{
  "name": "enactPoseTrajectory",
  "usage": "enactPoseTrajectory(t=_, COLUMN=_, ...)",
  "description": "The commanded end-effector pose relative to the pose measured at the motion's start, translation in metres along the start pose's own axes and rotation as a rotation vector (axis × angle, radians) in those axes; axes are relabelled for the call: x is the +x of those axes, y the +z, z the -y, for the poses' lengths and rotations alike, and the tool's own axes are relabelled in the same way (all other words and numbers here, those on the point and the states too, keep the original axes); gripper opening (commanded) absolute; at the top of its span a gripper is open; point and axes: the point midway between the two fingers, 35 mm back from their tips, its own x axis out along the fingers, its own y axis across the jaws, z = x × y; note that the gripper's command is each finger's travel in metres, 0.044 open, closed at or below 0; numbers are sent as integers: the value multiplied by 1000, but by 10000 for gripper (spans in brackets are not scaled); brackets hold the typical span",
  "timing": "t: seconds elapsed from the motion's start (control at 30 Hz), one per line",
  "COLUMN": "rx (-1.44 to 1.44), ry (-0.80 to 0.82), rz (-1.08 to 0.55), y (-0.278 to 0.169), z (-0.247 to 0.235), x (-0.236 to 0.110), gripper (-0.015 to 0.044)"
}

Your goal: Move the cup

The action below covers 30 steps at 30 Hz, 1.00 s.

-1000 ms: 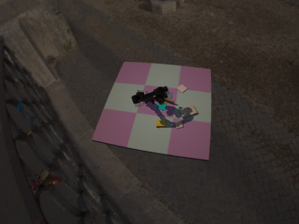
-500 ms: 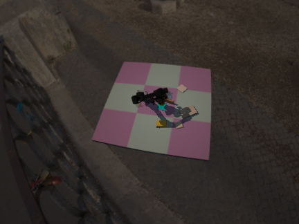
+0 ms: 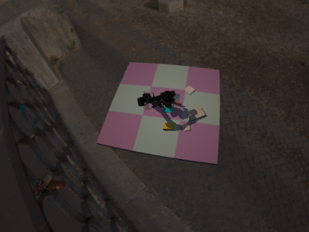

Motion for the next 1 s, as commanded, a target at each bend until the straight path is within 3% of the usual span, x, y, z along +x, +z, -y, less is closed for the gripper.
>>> enactPoseTrajectory(t=0.0, rx=-3, ry=1, rz=7, y=1, z=2, x=5, gripper=0)
enactPoseTrajectory(t=0.97, rx=1, ry=-1, rz=2, y=1, z=2, x=33, gripper=0)
